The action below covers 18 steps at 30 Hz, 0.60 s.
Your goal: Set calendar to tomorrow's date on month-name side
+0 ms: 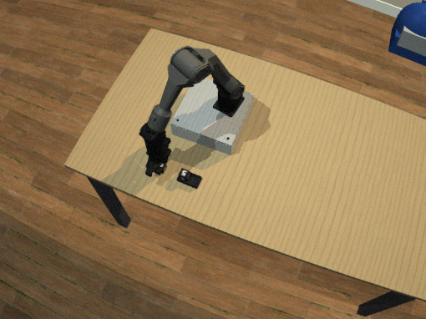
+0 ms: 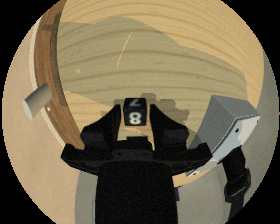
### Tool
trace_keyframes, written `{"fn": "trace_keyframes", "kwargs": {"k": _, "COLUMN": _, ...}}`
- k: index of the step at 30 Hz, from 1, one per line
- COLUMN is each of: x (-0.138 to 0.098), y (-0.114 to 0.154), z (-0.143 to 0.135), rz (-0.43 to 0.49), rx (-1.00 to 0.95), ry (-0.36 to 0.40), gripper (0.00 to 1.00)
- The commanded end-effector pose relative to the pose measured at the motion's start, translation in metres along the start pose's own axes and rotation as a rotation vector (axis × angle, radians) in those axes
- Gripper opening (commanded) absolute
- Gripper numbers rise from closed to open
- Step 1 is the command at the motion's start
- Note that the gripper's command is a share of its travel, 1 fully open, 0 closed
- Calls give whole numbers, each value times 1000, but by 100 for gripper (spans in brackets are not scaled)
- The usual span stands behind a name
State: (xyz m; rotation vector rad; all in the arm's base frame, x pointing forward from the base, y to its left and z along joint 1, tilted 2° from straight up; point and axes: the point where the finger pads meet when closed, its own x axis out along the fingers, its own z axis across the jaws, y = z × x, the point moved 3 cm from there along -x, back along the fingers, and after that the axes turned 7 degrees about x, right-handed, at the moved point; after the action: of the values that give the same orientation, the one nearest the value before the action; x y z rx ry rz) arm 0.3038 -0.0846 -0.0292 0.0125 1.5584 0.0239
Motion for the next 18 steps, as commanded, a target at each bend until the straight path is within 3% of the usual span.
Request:
{"fn": "trace_keyframes", "kwargs": {"k": 1, "x": 1, "y": 1, "z": 0, "rz": 1, "rx": -2, "ry": 2, "gripper": 59}}
{"fn": "trace_keyframes", "kwargs": {"k": 16, "x": 1, "y": 1, "z": 0, "rz": 1, "rx": -2, "ry": 2, "gripper": 59}}
{"fn": "trace_keyframes", "kwargs": {"k": 17, "x": 1, "y": 1, "z": 0, "rz": 1, "rx": -2, "ry": 2, "gripper": 34}}
{"fn": "trace_keyframes", "kwargs": {"k": 18, "x": 1, "y": 1, "z": 0, "rz": 1, "rx": -2, "ry": 2, "gripper": 34}}
